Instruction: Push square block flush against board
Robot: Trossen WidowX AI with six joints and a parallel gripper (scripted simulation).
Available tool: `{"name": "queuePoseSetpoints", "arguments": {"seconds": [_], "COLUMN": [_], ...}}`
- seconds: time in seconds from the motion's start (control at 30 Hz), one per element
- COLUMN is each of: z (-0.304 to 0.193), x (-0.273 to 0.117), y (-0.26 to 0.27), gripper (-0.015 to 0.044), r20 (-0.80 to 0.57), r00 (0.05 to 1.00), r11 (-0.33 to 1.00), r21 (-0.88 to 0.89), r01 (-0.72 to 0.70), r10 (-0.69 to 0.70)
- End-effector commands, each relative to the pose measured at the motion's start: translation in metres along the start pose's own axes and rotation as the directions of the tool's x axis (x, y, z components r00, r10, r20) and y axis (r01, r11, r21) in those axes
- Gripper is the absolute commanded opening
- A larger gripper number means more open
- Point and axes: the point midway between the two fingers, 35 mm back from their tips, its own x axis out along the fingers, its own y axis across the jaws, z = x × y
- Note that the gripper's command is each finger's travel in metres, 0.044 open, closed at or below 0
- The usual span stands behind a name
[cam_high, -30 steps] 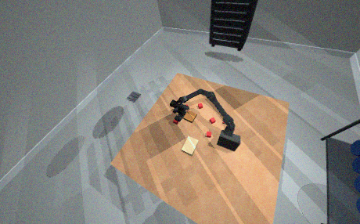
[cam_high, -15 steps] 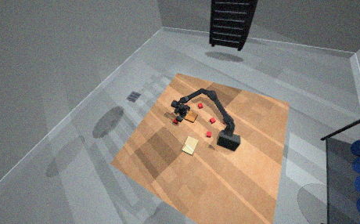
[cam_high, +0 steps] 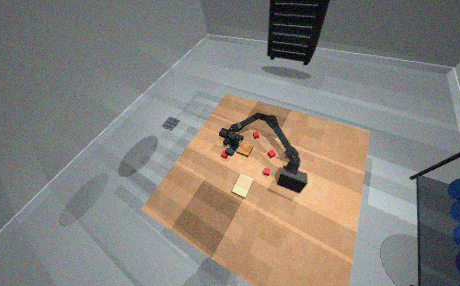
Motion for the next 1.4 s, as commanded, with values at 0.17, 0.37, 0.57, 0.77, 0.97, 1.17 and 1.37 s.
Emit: {"name": "queuePoseSetpoints", "arguments": {"seconds": [0.17, 0.37, 0.57, 0.77, 0.97, 1.17, 1.37], "z": [0.016, 0.026, 0.035, 0.044, 0.039, 0.039, 0.017], "x": [0.000, 0.000, 0.000, 0.000, -0.055, -0.055, -0.055], "y": [0.001, 0.001, 0.001, 0.001, 0.000, 0.000, -0.030], "gripper": [0.0000, 0.0000, 0.0000, 0.0000, 0.0000, 0.0000, 0.0000], "r20": [0.003, 0.003, 0.004, 0.004, 0.004, 0.004, 0.003], "r00": [1.000, 1.000, 1.000, 1.000, 1.000, 1.000, 1.000], "r11": [1.000, 1.000, 1.000, 1.000, 1.000, 1.000, 0.998], "r21": [-0.003, -0.002, -0.002, -0.002, -0.002, -0.002, -0.058], "r01": [0.002, 0.002, 0.002, 0.002, -0.001, -0.001, 0.000], "r10": [-0.002, -0.002, -0.002, -0.002, 0.001, 0.001, 0.000]}}
